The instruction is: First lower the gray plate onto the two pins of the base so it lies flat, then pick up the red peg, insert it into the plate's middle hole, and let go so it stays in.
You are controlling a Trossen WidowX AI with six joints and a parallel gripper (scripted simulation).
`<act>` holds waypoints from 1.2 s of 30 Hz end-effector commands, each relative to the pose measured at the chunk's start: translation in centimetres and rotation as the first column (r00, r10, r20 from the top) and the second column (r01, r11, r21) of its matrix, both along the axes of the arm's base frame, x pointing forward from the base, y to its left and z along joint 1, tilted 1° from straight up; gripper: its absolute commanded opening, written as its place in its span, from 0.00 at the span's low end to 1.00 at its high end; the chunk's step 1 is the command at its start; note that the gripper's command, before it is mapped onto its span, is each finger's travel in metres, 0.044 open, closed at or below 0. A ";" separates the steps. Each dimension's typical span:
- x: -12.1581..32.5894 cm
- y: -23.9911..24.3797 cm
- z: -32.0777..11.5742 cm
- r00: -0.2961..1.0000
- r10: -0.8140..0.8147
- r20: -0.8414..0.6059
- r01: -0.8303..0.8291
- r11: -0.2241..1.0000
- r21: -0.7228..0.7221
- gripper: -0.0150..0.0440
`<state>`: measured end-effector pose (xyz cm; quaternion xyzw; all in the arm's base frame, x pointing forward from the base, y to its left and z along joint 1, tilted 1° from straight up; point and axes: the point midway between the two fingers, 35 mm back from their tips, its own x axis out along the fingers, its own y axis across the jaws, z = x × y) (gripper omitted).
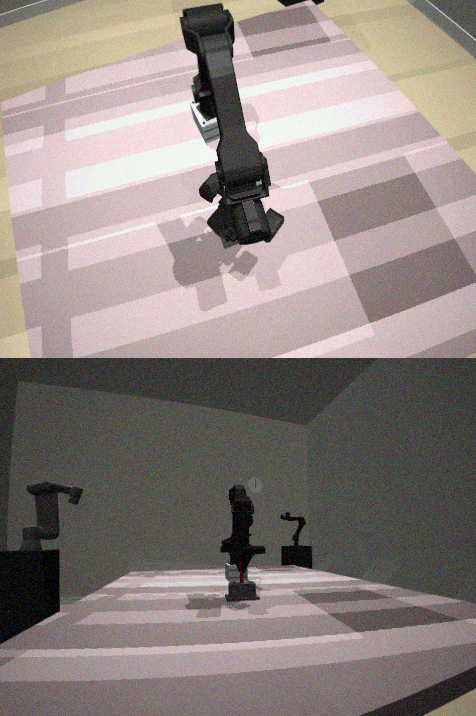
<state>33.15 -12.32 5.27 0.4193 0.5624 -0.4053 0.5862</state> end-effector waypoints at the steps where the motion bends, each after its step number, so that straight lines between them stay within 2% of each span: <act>1: 0.0 0.0 0.0 1.000 0.000 0.000 0.000 1.000 0.000 0.25; 3: 0.0 0.0 0.0 1.000 0.000 0.000 0.000 1.000 0.000 0.25; 9: 0.0 0.0 0.0 1.000 0.000 0.000 0.000 1.000 0.000 0.51; 36: -0.3 0.0 1.1 1.000 0.001 -0.005 0.000 1.000 0.004 0.51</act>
